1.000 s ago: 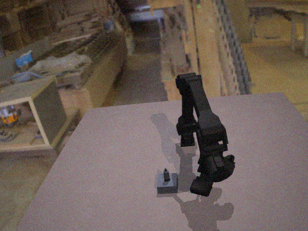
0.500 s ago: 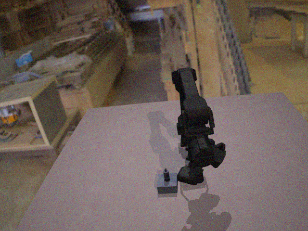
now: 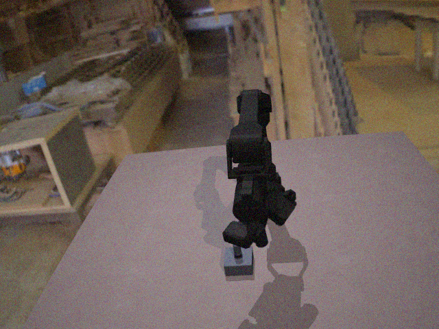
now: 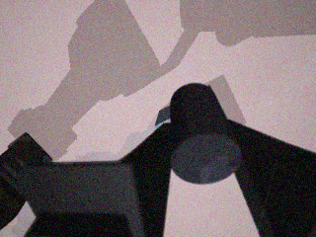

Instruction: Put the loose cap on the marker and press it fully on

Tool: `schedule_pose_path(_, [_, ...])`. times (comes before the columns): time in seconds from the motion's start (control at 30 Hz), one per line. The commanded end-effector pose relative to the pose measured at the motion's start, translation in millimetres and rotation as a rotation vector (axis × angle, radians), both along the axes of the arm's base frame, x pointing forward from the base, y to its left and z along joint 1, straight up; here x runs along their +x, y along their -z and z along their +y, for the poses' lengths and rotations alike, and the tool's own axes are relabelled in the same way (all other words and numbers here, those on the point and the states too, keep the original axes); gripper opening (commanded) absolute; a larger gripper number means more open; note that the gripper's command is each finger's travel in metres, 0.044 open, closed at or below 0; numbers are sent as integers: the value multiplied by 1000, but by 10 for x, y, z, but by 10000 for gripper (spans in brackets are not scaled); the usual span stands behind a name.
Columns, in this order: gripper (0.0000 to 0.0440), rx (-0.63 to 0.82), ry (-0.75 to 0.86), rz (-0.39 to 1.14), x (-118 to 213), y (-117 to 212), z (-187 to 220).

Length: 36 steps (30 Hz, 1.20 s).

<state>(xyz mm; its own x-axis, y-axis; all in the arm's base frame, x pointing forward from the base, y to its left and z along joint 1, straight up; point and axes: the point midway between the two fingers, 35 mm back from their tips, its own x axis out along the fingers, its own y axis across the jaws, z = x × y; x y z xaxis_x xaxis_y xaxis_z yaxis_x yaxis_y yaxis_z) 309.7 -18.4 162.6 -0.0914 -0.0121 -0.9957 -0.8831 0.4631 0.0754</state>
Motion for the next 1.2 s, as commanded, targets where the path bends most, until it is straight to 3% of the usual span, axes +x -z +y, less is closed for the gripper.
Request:
schedule_pose_path(0.0, [60,4,19,2,-65,-47,-114])
schedule_pose_path(0.47, [31,7,117,9,-268,-115,-559])
schedule_pose_path(1.17, [0,30,161,27,-295,199,-643])
